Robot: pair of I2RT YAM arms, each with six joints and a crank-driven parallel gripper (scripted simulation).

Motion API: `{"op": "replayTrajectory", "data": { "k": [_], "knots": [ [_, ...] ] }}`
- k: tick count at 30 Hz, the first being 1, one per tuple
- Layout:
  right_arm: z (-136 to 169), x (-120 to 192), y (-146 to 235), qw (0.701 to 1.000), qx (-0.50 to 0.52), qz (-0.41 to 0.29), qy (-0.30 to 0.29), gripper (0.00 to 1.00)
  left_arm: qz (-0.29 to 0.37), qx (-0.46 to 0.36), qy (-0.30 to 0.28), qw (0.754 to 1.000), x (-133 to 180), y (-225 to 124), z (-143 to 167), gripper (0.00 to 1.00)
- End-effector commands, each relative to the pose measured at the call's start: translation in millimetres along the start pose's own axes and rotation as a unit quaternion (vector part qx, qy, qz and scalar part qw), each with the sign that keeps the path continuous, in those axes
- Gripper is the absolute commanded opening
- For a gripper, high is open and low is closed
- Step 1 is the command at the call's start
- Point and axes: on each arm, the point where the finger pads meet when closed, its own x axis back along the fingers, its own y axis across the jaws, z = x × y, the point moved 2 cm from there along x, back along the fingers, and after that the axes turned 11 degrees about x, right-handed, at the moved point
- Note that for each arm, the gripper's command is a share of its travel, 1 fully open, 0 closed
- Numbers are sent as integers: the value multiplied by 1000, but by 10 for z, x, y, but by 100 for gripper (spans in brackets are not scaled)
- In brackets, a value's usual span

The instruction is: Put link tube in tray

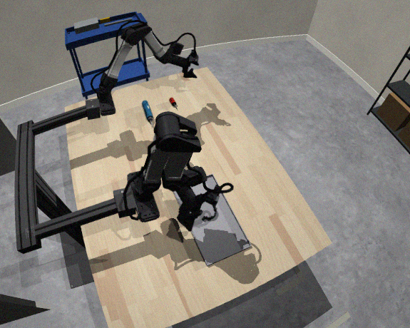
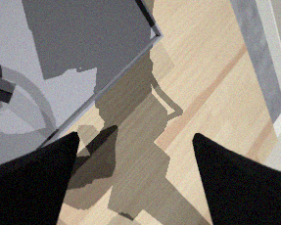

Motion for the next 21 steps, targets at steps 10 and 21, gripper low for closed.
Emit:
{"op": "replayTrajectory", "data": {
  "k": [10, 21],
  "knots": [
    [-37, -2, 6, 1000, -4, 0, -5, 100, -3, -3, -7, 1000, 1, 27, -71, 100],
    [-85, 2, 70, 1000, 1, -17, -15, 100, 12, 6, -10, 1000, 40, -61, -137, 100]
  ]
}}
